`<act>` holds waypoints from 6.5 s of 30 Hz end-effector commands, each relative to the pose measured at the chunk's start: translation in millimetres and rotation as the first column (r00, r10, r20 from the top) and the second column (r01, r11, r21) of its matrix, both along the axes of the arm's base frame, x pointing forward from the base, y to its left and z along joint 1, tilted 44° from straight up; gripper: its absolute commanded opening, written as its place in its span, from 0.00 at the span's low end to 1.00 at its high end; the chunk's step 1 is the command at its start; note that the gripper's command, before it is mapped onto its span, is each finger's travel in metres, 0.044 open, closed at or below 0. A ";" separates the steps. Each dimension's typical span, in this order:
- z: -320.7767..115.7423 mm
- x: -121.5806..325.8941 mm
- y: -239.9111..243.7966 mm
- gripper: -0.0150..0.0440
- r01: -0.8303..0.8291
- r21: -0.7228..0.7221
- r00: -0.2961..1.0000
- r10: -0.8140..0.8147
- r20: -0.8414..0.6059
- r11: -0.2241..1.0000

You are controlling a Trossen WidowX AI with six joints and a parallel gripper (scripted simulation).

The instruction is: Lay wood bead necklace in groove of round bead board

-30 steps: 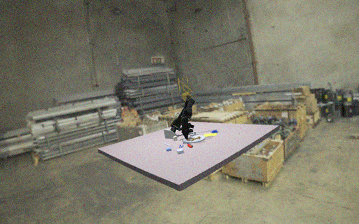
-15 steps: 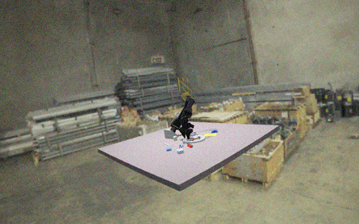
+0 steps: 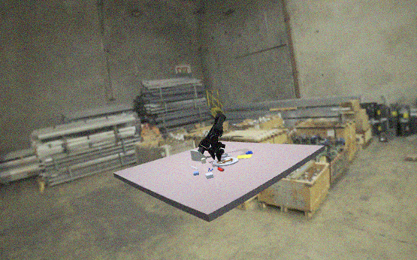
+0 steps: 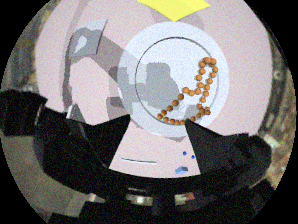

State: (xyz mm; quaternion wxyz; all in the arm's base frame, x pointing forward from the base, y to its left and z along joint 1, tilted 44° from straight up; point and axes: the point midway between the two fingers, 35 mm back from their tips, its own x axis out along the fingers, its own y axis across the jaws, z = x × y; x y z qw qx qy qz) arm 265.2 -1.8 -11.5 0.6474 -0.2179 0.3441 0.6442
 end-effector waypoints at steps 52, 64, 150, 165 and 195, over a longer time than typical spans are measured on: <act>11.4 19.6 9.5 0.46 0.466 -0.170 0.754 -0.491 -0.436 0.868; 4.9 18.5 15.8 0.37 0.463 -0.172 0.756 -0.489 -0.435 0.870; 7.7 -13.0 14.9 0.34 0.465 -0.169 0.755 -0.489 -0.437 0.869; 9.2 -13.7 13.7 1.00 0.467 -0.170 0.751 -0.490 -0.442 0.868; 18.6 -9.1 6.1 0.87 0.421 -0.141 0.804 -0.440 -0.400 0.896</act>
